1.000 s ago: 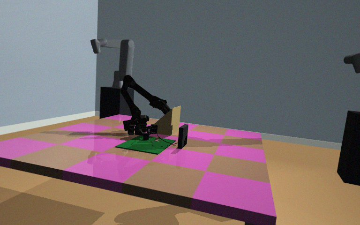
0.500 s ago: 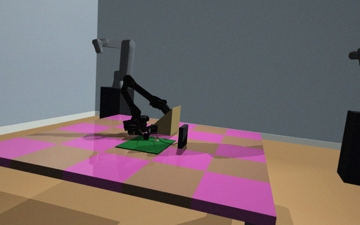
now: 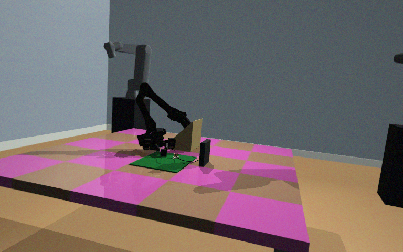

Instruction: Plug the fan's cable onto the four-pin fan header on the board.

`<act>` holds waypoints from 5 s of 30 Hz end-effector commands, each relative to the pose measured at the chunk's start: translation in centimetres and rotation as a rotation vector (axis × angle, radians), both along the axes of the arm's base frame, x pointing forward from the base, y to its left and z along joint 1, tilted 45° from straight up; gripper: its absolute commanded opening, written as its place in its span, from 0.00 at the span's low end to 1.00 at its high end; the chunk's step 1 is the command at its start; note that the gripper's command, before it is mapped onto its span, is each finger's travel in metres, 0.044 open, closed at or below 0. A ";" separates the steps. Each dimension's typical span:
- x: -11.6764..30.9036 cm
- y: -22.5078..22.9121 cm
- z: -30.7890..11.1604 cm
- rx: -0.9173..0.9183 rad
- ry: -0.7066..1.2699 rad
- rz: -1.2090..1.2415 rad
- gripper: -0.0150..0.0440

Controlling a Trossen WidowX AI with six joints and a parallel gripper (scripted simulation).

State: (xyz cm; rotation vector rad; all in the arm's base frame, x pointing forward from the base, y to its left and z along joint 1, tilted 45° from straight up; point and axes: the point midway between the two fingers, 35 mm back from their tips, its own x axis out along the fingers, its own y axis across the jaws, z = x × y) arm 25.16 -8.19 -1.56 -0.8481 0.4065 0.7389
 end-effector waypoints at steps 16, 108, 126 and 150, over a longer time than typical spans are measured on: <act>-3.3 -0.9 4.4 -0.008 -0.005 0.005 0.60; -5.4 1.8 4.1 -0.782 0.816 -0.635 0.60; -3.6 2.7 6.1 -0.910 0.605 -0.797 0.60; 2.1 13.2 9.5 -1.609 0.734 0.752 1.00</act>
